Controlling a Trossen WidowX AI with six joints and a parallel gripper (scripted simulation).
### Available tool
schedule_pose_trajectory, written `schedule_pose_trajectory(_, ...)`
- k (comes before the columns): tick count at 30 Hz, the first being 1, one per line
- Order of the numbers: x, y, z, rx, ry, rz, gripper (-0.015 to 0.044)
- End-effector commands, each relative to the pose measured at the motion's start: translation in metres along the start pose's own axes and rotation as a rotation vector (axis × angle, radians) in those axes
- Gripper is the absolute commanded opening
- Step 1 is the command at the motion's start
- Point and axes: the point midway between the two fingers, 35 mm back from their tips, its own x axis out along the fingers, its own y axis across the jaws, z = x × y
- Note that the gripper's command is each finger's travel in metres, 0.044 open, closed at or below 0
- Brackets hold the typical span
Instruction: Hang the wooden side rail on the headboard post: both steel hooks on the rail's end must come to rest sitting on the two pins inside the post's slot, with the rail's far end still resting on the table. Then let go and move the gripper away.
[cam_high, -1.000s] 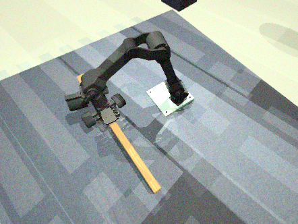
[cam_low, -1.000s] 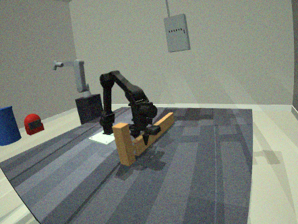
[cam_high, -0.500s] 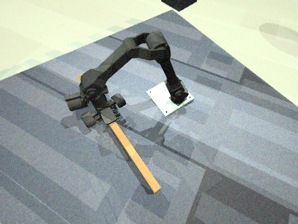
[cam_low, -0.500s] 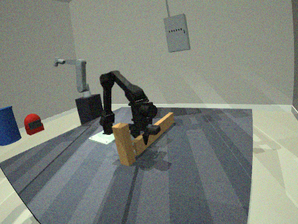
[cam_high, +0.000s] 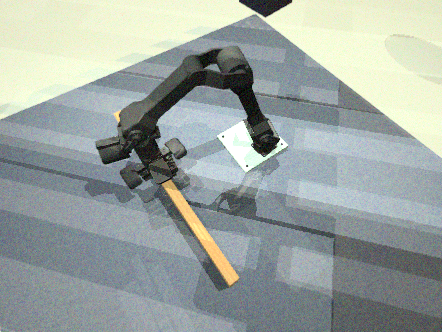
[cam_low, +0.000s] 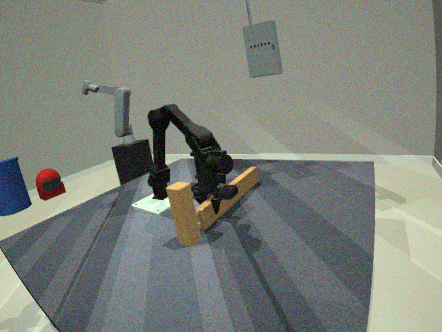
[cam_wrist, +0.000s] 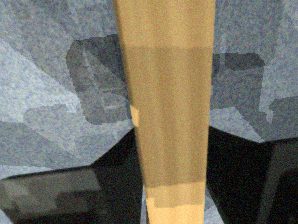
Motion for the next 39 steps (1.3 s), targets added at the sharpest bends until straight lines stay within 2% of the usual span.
schedule_pose_trajectory(1,-0.0046,-0.0005,-0.0001,-0.015,0.002,-0.006,0.0000)
schedule_pose_trajectory(39,-0.0109,-0.0005,-0.0001,-0.015,0.002,-0.006,0.0000)
